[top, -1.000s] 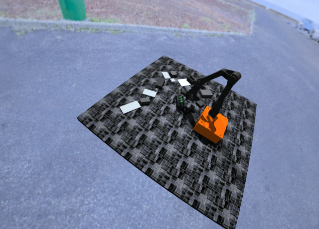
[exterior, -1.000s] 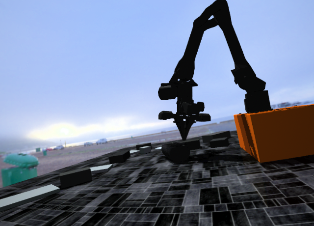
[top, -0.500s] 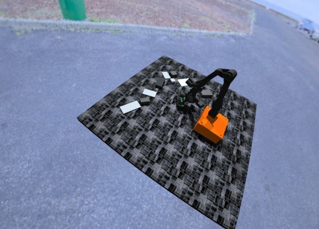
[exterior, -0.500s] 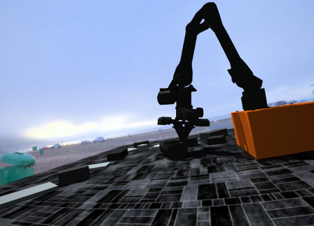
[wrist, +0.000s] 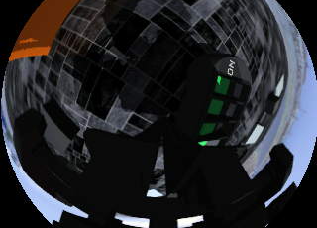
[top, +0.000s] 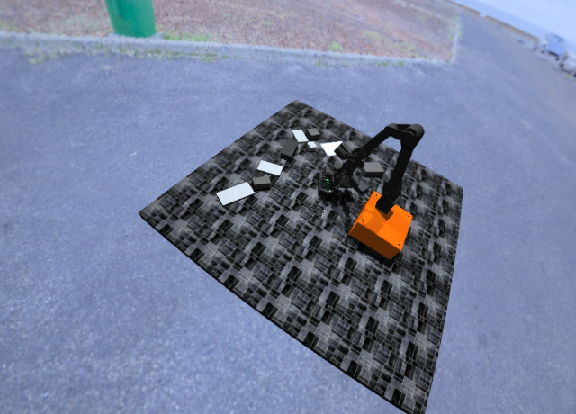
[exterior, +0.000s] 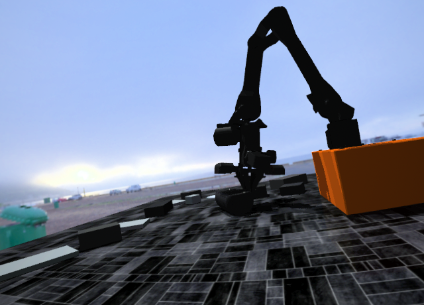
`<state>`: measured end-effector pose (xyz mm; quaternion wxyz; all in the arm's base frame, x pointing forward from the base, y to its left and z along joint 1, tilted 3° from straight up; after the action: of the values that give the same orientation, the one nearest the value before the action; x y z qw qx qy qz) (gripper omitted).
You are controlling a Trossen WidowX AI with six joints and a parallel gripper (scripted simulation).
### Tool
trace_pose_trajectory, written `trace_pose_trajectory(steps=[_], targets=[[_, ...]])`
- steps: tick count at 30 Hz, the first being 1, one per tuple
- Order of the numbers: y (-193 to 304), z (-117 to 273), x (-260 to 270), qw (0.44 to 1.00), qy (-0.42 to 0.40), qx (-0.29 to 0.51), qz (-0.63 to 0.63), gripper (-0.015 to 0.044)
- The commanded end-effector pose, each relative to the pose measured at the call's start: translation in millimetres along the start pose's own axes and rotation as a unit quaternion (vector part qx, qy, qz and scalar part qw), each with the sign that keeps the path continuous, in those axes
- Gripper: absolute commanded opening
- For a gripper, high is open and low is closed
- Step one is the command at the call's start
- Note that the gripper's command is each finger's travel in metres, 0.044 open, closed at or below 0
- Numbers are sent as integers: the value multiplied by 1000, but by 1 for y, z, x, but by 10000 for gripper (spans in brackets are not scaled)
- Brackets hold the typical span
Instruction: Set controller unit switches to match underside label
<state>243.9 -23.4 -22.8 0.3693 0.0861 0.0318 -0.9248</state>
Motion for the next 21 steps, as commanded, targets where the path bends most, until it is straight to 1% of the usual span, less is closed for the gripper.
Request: trace_pose_trajectory(steps=[1,21], targets=[[0,-1,-2,1000,2,-2,1,0],[3,-4,-15,1000,3,-1,1,0]])
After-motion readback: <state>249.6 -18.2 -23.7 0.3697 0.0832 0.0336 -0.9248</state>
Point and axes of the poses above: the point midway between the two fingers, 35 mm back from their tips, its own z axis back along the fingers, its own x axis across the jaws, y = z × x, the point moved 5 cm from there along z, back along the fingers, and after that the axes turned 9 degrees about z, right-handed, at the moved point
